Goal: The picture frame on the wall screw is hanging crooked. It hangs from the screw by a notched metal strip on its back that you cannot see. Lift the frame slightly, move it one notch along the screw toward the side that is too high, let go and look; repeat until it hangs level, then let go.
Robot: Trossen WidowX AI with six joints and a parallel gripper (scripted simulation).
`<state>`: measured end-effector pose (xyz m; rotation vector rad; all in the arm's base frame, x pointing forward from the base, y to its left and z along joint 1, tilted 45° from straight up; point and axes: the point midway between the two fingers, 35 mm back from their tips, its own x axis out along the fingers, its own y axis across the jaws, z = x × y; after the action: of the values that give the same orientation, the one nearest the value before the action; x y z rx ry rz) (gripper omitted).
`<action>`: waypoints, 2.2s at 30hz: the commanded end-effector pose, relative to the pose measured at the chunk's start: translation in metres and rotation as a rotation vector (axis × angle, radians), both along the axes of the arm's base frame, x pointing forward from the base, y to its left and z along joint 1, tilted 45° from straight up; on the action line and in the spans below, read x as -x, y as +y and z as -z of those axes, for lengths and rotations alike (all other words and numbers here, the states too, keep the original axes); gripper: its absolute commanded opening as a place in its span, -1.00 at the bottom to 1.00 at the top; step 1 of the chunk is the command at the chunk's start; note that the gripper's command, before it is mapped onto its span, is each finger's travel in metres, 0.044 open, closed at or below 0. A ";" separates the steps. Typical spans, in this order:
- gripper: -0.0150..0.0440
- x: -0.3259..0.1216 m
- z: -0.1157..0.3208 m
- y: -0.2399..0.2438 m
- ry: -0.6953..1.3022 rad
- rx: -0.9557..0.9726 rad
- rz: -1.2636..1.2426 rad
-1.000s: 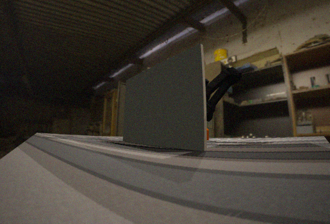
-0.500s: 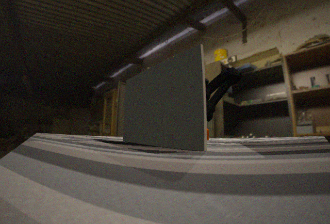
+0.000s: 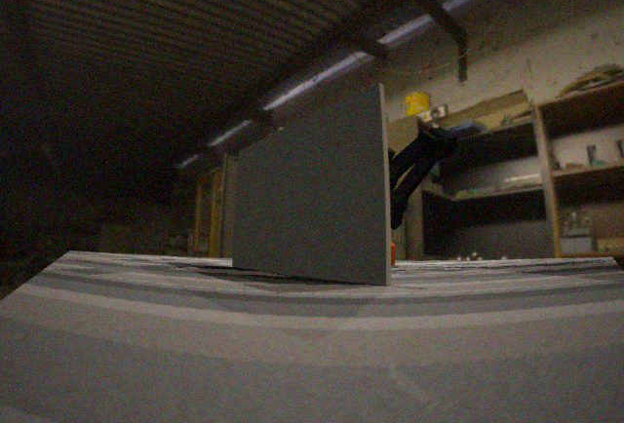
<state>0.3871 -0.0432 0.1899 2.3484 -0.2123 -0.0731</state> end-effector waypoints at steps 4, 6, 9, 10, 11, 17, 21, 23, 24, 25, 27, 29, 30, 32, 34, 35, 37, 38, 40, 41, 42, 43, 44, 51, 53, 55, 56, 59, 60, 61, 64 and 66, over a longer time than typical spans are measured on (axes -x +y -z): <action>-0.31 0.000 0.000 0.000 -0.002 -0.011 0.000; -0.14 0.000 0.000 0.000 -0.002 -0.011 0.000; 0.13 0.000 0.000 0.000 -0.002 -0.011 0.000; 0.22 0.000 0.000 0.000 -0.002 -0.011 0.000; 0.31 0.000 0.000 0.000 -0.002 -0.011 0.000; 0.39 0.005 -0.001 0.002 0.002 0.010 0.000; 0.39 0.038 -0.005 0.011 0.026 0.138 0.003; 0.39 0.055 -0.004 0.015 0.039 0.205 0.004; 0.39 0.063 -0.003 0.017 0.046 0.239 0.004; 0.39 0.071 -0.001 0.019 0.052 0.273 0.005; 0.39 0.087 0.003 0.021 0.065 0.340 0.006; 0.39 0.096 0.007 0.023 0.073 0.383 0.006; 0.39 0.097 0.008 0.023 0.074 0.388 0.007; 0.39 0.097 0.008 0.023 0.074 0.388 0.007; 0.39 0.091 0.002 0.021 0.068 0.349 0.003; 0.39 0.095 0.000 0.020 0.068 0.351 0.004; 0.39 0.103 -0.006 0.018 0.069 0.355 0.004; 0.39 0.107 -0.009 0.017 0.070 0.357 0.004; 0.39 0.116 -0.014 0.016 0.071 0.362 0.004; 0.39 0.121 -0.016 0.015 0.071 0.364 0.004; 0.39 0.126 -0.018 0.014 0.072 0.366 0.005; 0.39 0.131 -0.019 0.014 0.073 0.368 0.005; 0.39 0.136 -0.021 0.013 0.073 0.371 0.005; 0.39 0.174 -0.022 0.011 0.078 0.386 0.006; 0.39 0.181 -0.021 0.011 0.078 0.388 0.006; 0.39 0.182 -0.021 0.011 0.079 0.389 0.006; 0.39 0.182 -0.021 0.011 0.079 0.389 0.006; 0.39 0.176 -0.020 0.011 0.084 0.383 0.005; 0.39 0.178 -0.020 0.011 0.081 0.385 0.005; 0.39 0.181 -0.021 0.011 0.079 0.388 0.006; 0.39 0.182 -0.021 0.011 0.079 0.389 0.006; 0.39 0.182 -0.021 0.011 0.079 0.389 0.006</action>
<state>0.2069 -0.0319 0.2092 1.9581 -0.1733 -0.1234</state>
